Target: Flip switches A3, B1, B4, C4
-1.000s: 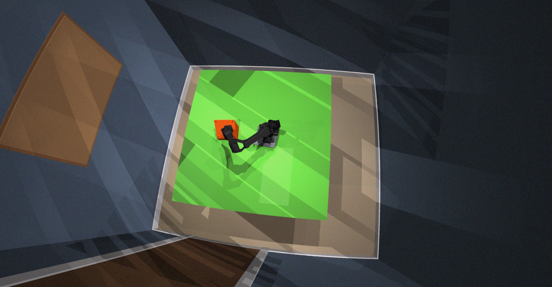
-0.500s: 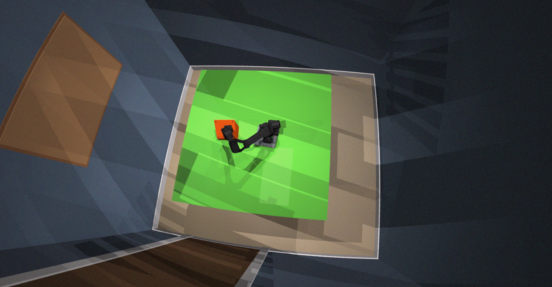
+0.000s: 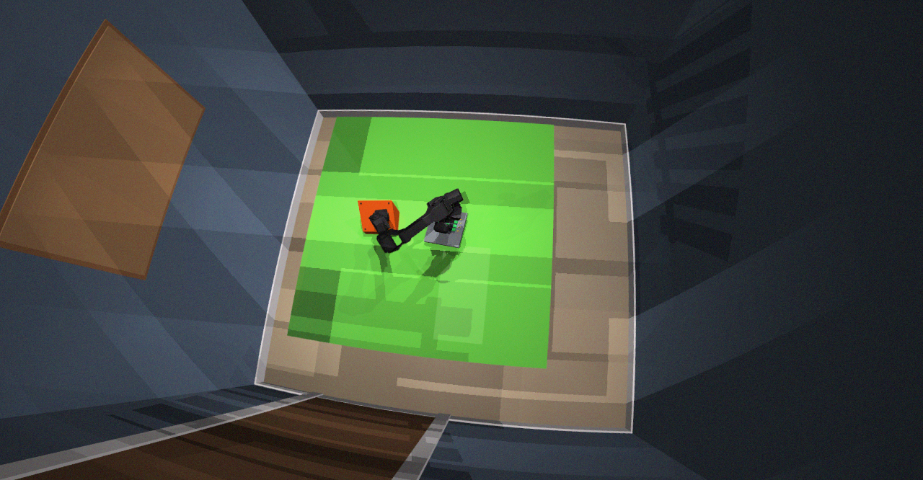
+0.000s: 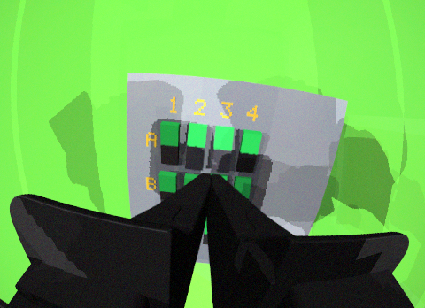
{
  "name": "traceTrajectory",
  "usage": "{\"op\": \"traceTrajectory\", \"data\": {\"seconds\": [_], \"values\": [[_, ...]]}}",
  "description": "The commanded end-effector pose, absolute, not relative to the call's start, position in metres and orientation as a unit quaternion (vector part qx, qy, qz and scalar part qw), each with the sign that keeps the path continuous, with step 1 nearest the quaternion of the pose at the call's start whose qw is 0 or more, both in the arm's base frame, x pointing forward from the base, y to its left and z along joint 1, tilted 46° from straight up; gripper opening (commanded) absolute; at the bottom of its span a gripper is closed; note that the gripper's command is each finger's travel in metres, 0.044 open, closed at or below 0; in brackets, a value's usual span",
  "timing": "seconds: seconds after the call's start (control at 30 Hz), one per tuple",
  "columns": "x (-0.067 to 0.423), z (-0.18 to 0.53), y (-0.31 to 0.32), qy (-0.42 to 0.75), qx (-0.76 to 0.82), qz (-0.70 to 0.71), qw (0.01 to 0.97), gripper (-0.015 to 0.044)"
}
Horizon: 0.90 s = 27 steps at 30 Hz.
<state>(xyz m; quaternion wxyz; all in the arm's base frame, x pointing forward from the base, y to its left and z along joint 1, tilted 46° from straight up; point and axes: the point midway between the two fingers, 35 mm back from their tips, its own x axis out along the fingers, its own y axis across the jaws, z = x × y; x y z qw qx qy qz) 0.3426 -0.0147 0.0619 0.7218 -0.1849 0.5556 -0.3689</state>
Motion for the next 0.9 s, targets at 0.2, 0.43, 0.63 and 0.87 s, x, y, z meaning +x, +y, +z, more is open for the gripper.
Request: {"op": "traceTrajectory", "data": {"seconds": [0.2, 0.43, 0.63, 0.87], "values": [[0.321, 0.022, 0.001, 0.568, -0.191, -0.365, 0.712, 0.0], [0.323, 0.007, -0.017, 0.574, -0.188, -0.367, 0.707, 0.0], [0.324, 0.0, -0.025, 0.574, -0.189, -0.368, 0.707, 0.0], [0.325, -0.006, -0.032, 0.574, -0.189, -0.368, 0.707, 0.0]]}}
